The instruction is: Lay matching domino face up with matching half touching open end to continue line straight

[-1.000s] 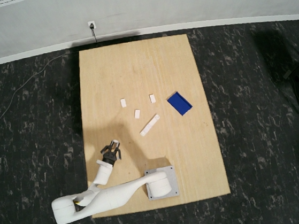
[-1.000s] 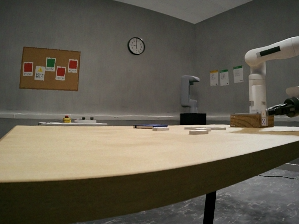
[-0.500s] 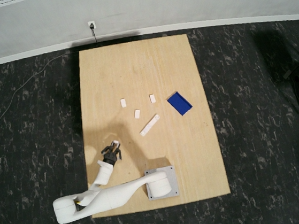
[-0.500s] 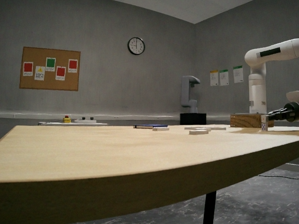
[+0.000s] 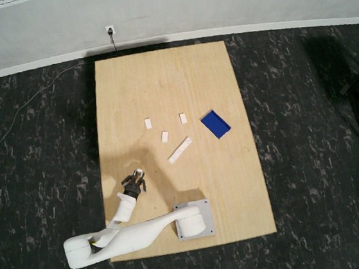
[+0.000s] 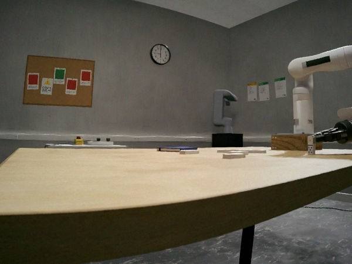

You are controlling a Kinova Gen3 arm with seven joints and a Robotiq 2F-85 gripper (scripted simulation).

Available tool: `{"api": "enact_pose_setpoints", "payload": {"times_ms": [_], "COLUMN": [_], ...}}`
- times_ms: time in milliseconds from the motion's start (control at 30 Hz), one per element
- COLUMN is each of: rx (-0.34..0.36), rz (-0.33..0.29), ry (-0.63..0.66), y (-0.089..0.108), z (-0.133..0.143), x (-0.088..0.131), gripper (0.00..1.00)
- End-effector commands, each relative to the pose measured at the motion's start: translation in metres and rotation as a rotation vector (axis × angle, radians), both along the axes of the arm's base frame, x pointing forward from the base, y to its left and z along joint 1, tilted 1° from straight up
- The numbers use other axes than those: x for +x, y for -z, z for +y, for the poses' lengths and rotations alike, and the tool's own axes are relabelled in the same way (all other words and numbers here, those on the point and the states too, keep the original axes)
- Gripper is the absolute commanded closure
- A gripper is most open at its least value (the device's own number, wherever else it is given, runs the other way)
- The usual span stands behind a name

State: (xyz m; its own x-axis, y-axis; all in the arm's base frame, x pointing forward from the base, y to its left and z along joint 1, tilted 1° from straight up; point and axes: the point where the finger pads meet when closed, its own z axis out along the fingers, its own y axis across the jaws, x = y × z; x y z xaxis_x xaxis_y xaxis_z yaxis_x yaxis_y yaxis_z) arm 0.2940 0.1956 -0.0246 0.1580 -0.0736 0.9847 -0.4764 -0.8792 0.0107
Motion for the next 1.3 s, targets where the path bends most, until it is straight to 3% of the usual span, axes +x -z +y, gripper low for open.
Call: {"api": "enact_pose_setpoints", "payload": {"times_ms": [0, 267, 300, 1267], "rx": [0.001, 0.001, 0.001, 0.001], "rz": [-0.001, -0.001, -0.001, -0.001], "ry": [0.0, 0.0, 0.0, 0.0], "y": [-0.0005, -0.0005, -0.0005, -0.0007], "z": [0.0003, 0.0003, 0.0003, 0.0003], "x": [0.0001, 0.0001, 0.0001, 0.0], "gripper": [0.69, 0.69, 0.51, 0.51]}}
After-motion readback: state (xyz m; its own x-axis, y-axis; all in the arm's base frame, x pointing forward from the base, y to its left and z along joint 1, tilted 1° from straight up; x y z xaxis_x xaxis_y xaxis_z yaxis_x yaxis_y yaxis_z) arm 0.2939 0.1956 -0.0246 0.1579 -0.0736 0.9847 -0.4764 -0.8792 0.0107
